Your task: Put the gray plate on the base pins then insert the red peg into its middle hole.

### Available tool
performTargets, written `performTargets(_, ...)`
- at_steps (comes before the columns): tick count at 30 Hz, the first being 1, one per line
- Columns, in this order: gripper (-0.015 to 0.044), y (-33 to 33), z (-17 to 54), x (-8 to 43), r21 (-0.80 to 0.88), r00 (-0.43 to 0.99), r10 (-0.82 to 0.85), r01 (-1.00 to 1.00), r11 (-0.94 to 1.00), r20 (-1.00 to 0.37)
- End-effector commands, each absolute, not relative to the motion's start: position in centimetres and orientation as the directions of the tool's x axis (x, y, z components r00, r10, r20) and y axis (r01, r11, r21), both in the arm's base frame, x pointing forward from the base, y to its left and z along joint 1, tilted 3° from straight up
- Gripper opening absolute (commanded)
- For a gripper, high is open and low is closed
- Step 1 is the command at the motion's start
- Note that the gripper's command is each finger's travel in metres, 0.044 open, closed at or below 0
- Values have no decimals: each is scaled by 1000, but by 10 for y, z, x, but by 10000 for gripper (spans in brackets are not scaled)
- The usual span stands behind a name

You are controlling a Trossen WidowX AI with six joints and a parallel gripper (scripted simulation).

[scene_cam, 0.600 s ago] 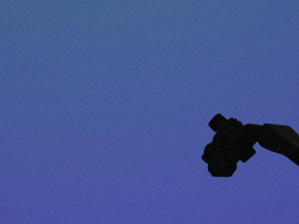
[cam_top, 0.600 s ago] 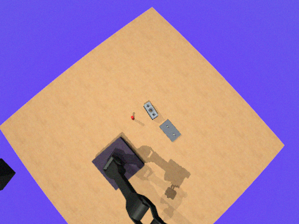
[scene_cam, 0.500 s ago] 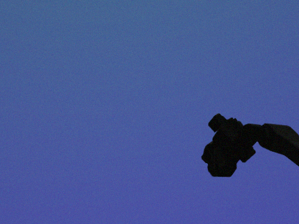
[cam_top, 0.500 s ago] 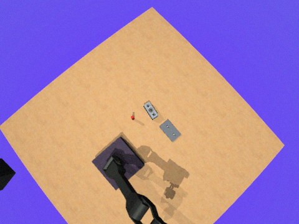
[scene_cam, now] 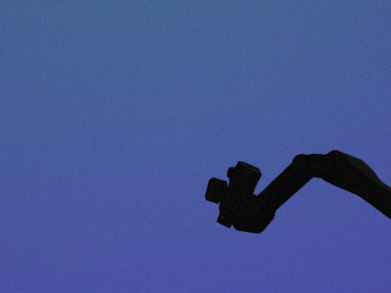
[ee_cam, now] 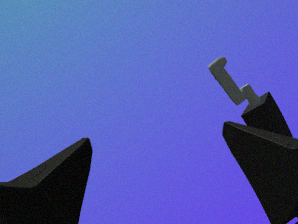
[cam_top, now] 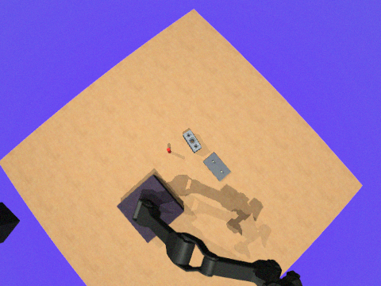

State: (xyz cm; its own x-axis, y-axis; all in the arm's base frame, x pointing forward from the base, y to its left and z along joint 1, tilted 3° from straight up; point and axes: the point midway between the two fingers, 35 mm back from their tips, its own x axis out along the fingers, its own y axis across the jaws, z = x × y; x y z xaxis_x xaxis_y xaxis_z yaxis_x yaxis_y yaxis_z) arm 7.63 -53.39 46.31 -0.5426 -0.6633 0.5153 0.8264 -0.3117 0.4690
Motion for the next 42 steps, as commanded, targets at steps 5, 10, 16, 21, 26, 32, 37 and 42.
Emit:
performTargets(5, 440, -541, 428, 177, 156, -308, -860, 951, -267, 407)
performTargets(10, 440, -530, 394, 256, -95, -99, -952, 987, -132, 288)
performTargets(16, 440, -494, 349, 342, -347, 151, -982, 932, 103, 114)
performTargets(21, 440, -447, 310, 403, -495, 337, -940, 810, 315, -46)
performTargets(26, 440, -388, 264, 451, -616, 480, -846, 600, 510, -232)
performTargets(32, 440, -304, 207, 487, -685, 569, -676, 251, 684, -468)
performTargets(37, 440, -229, 163, 495, -655, 566, -509, -74, 752, -649)
performTargets(42, 440, -153, 125, 485, -552, 491, -340, -390, 737, -802)
